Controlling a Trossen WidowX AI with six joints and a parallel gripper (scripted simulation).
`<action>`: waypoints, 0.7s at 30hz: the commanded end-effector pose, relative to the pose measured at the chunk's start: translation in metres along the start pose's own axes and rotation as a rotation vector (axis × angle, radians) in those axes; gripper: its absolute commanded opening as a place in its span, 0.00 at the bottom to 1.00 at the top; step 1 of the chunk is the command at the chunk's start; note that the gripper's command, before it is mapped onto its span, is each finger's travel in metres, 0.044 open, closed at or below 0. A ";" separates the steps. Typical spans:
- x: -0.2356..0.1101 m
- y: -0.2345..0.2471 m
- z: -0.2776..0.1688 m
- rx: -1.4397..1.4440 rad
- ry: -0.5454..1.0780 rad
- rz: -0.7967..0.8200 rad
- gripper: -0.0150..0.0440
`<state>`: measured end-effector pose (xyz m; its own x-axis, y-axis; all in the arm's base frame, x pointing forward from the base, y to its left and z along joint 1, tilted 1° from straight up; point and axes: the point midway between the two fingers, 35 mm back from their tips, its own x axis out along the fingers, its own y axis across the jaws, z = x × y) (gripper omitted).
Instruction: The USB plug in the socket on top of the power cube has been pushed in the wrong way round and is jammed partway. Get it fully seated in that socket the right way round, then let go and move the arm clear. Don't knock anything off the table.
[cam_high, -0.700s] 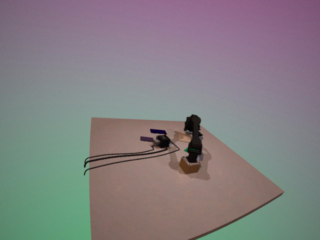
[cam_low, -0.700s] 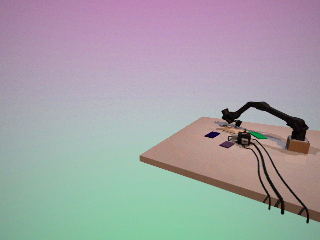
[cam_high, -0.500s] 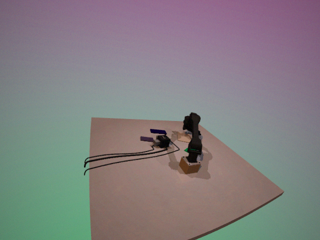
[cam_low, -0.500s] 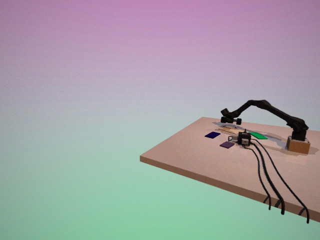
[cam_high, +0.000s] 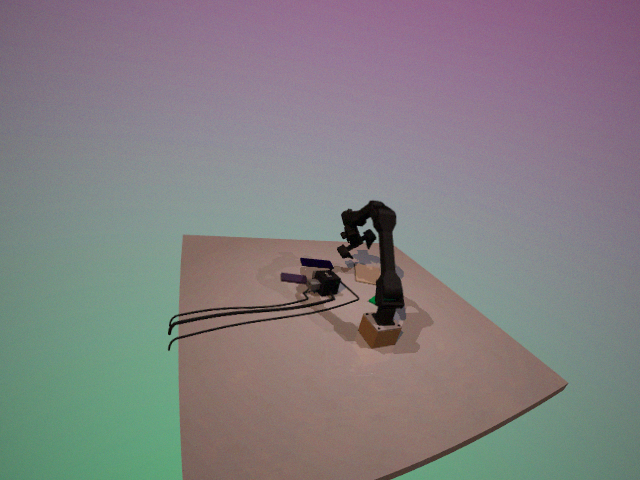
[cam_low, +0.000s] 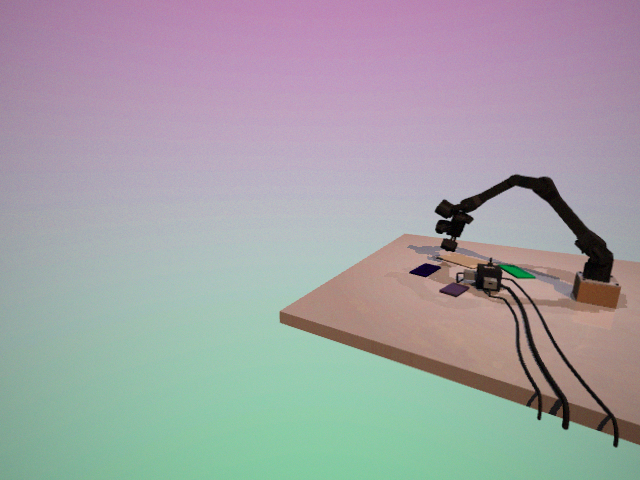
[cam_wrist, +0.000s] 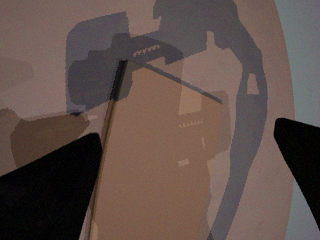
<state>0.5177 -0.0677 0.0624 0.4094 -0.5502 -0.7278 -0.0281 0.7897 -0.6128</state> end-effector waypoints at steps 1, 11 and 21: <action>-0.059 0.041 -0.019 -0.465 -0.032 0.208 1.00; -0.174 0.106 -0.091 -1.315 -0.240 0.584 1.00; -0.228 0.128 -0.134 -1.676 -0.405 0.754 1.00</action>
<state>0.3040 0.1228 0.1081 0.0627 0.0177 -0.9979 -0.9314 -0.3582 -0.0648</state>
